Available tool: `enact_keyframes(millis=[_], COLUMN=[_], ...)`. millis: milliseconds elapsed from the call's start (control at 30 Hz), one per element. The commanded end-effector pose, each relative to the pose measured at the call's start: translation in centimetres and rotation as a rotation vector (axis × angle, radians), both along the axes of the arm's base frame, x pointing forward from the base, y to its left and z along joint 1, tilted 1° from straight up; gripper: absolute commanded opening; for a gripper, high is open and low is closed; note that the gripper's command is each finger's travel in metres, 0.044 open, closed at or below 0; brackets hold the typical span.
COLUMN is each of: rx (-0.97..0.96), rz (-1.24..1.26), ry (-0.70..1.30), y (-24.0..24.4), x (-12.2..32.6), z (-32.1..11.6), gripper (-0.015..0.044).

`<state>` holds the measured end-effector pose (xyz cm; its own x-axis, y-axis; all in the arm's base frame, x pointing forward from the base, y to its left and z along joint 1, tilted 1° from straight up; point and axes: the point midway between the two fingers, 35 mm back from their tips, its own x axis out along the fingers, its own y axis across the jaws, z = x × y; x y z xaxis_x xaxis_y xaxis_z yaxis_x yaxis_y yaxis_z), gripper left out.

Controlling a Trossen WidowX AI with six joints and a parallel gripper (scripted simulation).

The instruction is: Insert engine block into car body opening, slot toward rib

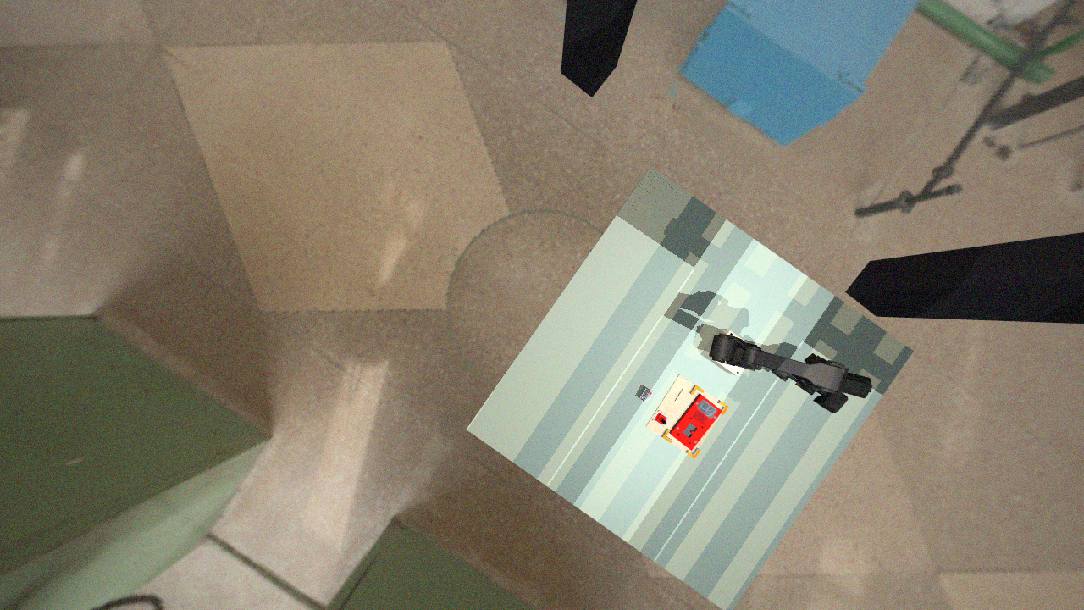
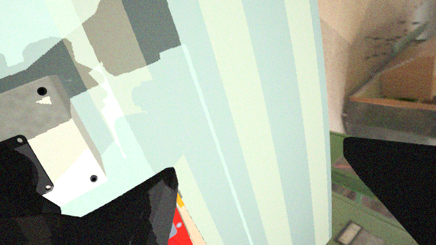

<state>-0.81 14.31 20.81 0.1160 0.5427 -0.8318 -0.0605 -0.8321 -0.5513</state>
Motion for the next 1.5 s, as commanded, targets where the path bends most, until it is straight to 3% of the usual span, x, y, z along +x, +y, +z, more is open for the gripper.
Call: enact_keyframes(millis=[0,1467], rx=[0.004,0.125], rz=[-0.140,-1.451], ry=[0.063,0.528], y=[0.6,4.2], x=[0.5,8.8], z=[0.2,-1.0], gripper=[0.0440,0.0440])
